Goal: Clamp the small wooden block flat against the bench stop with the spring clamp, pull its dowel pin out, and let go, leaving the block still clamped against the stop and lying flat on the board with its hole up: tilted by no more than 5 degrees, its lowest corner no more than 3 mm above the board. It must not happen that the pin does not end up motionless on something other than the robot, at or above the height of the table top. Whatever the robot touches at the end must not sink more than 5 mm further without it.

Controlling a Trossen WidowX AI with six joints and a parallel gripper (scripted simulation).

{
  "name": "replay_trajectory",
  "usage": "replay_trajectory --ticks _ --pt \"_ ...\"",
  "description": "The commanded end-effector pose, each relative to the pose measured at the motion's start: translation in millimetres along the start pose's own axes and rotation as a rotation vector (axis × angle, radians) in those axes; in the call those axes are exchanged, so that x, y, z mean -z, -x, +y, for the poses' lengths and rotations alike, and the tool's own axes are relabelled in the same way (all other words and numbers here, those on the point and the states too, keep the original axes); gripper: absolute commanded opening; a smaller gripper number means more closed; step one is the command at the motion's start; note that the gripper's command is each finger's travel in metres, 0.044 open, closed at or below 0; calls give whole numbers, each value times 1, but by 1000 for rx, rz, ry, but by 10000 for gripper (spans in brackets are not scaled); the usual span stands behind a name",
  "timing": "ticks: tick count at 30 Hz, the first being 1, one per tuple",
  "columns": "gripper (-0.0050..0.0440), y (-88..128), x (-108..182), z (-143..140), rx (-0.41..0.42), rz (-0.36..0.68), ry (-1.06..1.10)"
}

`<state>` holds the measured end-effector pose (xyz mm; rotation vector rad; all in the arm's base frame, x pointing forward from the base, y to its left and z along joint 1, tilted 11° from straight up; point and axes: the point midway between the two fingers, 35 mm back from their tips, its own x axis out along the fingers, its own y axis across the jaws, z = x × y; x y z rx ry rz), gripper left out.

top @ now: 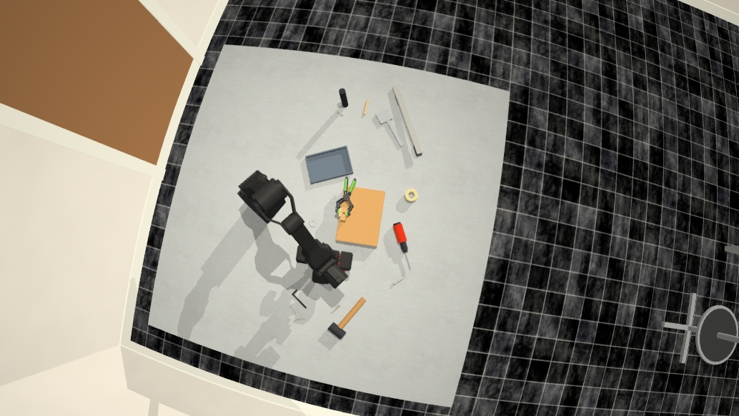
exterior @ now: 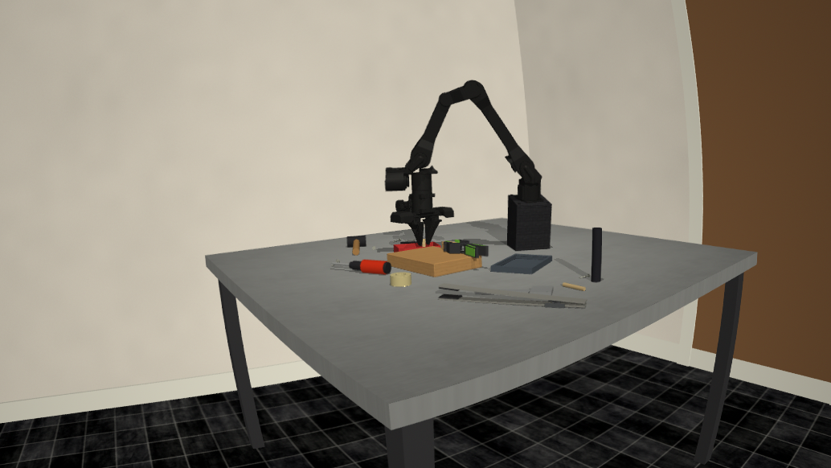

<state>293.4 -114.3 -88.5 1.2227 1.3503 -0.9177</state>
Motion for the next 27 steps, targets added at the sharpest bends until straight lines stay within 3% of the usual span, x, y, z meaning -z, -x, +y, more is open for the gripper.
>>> replay_trajectory --ticks 1,13,21,27 --pt "120 0 0 0 0 0 0" --pt "120 0 0 0 0 0 0" --pt "120 18 0 0 0 0 0" --pt "160 27 1 -1 0 0 0"
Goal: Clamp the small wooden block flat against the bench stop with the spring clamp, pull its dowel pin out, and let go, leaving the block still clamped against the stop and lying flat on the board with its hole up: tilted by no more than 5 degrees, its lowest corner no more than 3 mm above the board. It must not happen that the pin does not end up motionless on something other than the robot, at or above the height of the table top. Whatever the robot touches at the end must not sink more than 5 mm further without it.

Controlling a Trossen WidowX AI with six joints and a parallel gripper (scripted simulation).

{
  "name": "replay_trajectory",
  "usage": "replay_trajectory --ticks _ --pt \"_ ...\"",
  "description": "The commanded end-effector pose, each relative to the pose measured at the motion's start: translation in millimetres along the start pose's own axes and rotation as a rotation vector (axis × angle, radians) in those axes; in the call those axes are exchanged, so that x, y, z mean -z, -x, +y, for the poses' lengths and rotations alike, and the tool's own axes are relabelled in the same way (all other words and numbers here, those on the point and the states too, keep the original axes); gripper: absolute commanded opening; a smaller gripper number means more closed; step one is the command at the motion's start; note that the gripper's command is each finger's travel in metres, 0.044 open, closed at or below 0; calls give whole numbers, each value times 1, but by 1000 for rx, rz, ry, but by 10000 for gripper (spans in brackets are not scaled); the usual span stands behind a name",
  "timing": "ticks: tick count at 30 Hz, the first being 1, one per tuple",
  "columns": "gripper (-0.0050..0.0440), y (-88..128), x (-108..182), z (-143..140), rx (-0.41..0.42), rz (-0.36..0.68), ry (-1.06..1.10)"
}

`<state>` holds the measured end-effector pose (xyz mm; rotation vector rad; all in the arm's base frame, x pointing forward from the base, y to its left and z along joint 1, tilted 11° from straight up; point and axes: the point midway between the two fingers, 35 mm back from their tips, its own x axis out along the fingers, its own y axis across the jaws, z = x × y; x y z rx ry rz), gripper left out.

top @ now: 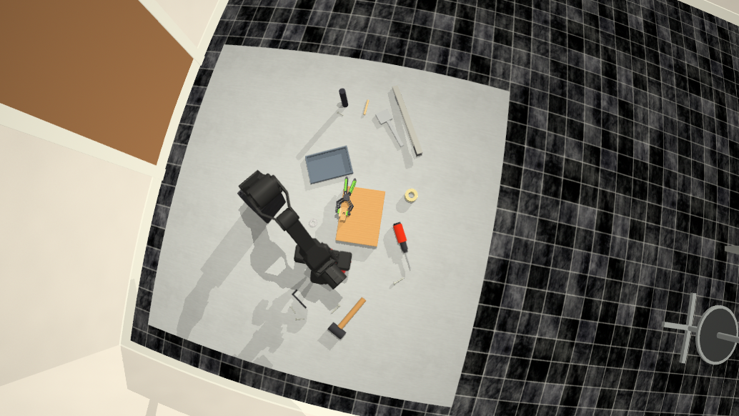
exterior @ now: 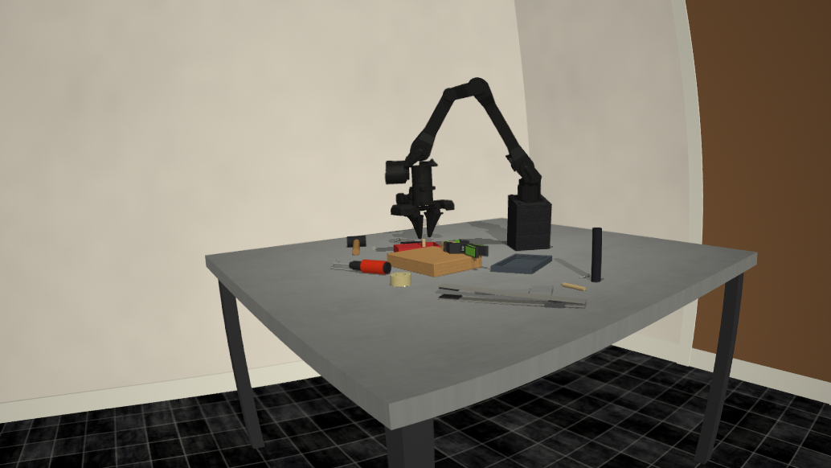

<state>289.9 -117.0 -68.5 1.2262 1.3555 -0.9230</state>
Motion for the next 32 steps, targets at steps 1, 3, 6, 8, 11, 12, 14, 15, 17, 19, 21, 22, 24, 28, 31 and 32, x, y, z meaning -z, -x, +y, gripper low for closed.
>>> replay_trajectory --ticks 1,3,6,8,11,12,14,15,17,19,21,22,24,28,31,32 --pt "170 9 0 1 -5 -4 5" --pt "190 14 0 0 -5 -4 5" --pt "220 21 1 0 -5 -4 5" --pt "240 26 1 -1 -5 -4 5" --pt "270 33 2 -2 -5 -4 5" --pt "280 34 2 -2 -5 -4 5" --pt "300 35 2 -2 -5 -4 5" --pt "310 34 2 -2 -5 -4 5" --pt "310 34 2 -2 -5 -4 5" --pt "330 31 2 -2 -3 -2 3" --pt "350 28 2 -2 -1 0 0" --pt "360 28 2 -3 -1 0 0" --pt "380 31 2 -2 -4 -2 0" --pt "420 31 2 -2 -5 -3 1" --pt "440 31 2 -2 -5 -3 1" --pt "440 31 2 -2 -5 -3 1"
